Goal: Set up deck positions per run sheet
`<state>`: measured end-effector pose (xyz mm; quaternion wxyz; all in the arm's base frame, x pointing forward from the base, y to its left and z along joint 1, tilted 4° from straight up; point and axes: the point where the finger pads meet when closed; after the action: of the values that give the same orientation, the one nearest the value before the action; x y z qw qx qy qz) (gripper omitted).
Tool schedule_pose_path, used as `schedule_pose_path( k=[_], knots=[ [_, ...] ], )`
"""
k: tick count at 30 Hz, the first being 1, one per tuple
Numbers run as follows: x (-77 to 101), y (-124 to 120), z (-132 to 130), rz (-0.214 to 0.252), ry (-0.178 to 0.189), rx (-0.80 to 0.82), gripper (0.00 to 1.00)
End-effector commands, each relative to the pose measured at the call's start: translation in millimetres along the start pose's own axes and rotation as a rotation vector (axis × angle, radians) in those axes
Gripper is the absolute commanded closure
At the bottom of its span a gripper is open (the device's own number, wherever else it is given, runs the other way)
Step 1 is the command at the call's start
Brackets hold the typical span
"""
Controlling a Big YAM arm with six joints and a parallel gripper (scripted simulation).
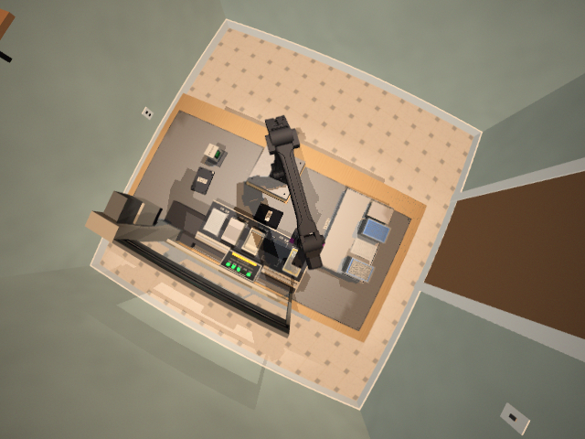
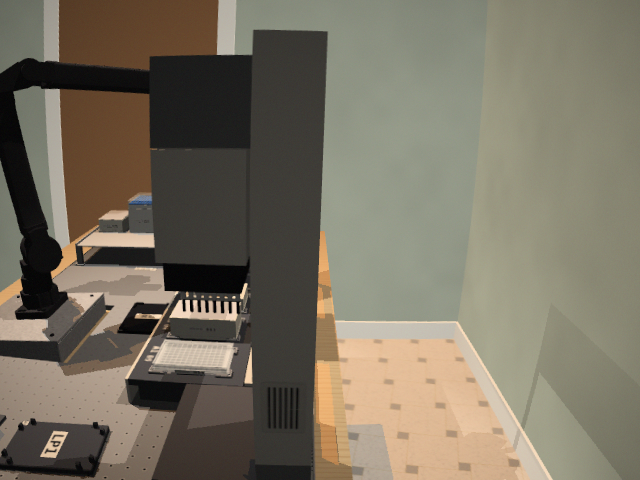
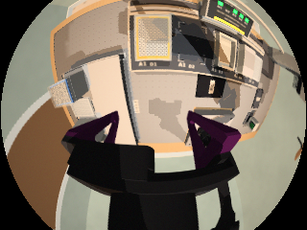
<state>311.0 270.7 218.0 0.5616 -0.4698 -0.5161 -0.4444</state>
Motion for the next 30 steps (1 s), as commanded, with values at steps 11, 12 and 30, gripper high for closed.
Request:
schedule_pose_path(
  k=[11,12,30],
  knots=[
    [21.7,80,-11,-0.043,0.017,0.014,0.0],
    [21.7,80,-11,-0.043,0.017,0.014,0.0],
    [21.2,136,-23,-0.044,0.014,0.018,0.0]
  ],
)
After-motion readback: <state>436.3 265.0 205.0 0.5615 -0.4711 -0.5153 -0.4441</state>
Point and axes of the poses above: the point where the finger pads meet when closed, its own x axis back along the fingers, its own z axis across the jaws, y = z × x, and after that the axes turned 12 degrees about x, right-handed
